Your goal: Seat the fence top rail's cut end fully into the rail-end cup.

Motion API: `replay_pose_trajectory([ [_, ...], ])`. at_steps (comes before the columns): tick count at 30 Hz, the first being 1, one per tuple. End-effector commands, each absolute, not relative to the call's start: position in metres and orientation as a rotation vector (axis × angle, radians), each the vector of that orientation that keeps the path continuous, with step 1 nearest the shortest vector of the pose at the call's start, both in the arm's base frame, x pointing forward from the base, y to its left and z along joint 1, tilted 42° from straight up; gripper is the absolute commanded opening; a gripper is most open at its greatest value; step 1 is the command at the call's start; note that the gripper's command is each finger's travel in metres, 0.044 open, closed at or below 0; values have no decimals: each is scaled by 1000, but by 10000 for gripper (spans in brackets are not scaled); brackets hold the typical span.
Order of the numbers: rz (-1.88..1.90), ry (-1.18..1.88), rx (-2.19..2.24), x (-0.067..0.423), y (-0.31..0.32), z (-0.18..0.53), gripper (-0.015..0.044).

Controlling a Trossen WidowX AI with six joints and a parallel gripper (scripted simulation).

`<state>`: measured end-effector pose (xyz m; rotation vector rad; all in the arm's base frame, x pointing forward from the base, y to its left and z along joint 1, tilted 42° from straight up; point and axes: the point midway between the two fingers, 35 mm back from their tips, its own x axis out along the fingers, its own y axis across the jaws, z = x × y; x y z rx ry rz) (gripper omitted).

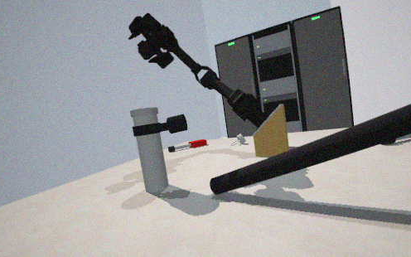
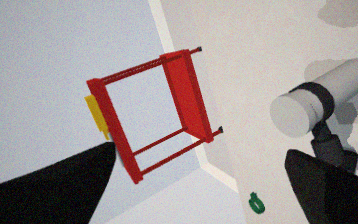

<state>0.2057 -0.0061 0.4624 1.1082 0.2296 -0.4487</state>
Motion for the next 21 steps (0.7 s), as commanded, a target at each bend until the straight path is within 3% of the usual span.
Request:
replay_pose_trajectory([
  [1,-472,373,841,255,23,421,440],
  [11,-440,643,248,327,91,312,440],
  [21,-316,875,-412,344,147,177,440],
])
